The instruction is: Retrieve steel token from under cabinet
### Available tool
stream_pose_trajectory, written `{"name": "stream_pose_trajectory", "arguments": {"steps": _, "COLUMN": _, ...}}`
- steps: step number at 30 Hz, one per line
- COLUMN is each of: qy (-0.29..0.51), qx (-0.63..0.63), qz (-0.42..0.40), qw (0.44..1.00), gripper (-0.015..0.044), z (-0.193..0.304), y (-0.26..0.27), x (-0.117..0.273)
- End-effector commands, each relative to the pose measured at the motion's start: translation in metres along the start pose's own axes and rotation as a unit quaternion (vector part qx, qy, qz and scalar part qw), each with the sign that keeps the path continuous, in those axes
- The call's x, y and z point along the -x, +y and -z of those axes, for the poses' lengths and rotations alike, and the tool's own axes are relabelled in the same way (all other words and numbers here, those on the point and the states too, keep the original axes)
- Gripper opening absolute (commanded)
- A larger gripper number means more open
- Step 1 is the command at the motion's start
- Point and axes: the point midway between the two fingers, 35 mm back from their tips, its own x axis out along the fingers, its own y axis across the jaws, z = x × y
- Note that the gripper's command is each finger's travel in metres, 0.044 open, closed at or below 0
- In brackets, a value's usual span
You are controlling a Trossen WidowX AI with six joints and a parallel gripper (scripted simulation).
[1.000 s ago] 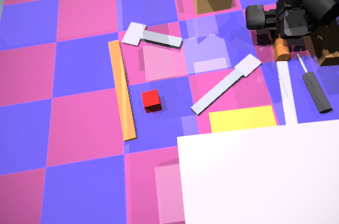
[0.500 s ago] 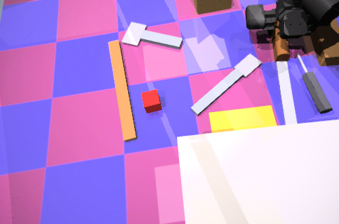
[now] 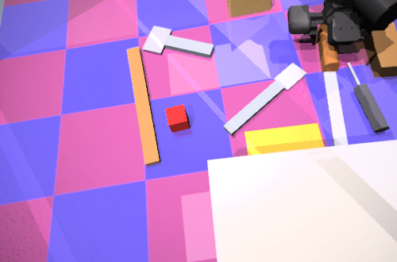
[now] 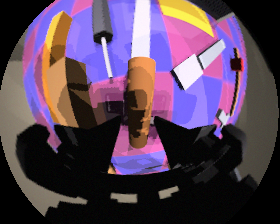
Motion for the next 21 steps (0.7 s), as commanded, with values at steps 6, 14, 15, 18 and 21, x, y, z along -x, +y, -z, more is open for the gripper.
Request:
{"name": "stream_pose_trajectory", "arguments": {"steps": 6, "qy": 0.0, "qx": 0.003, "qz": -0.001, "qw": 1.0, "gripper": 0.0165, "z": 0.0002, "y": 0.0003, "x": -0.0009}}
{"name": "stream_pose_trajectory", "arguments": {"steps": 14, "qy": 0.0, "qx": 0.003, "qz": -0.001, "qw": 1.0, "gripper": 0.0092, "z": 0.0002, "y": 0.0003, "x": -0.0009}}
{"name": "stream_pose_trajectory", "arguments": {"steps": 15, "qy": 0.0, "qx": 0.003, "qz": -0.001, "qw": 1.0, "gripper": 0.0085, "z": 0.0002, "y": 0.0003, "x": -0.0009}}
{"name": "stream_pose_trajectory", "arguments": {"steps": 18, "qy": 0.0, "qx": 0.003, "qz": -0.001, "qw": 1.0, "gripper": 0.0006, "z": 0.0002, "y": 0.0003, "x": -0.0009}}
{"name": "stream_pose_trajectory", "arguments": {"steps": 21, "qy": 0.0, "qx": 0.003, "qz": -0.001, "qw": 1.0, "gripper": 0.0, "z": 0.0002, "y": 0.0003, "x": -0.0009}}
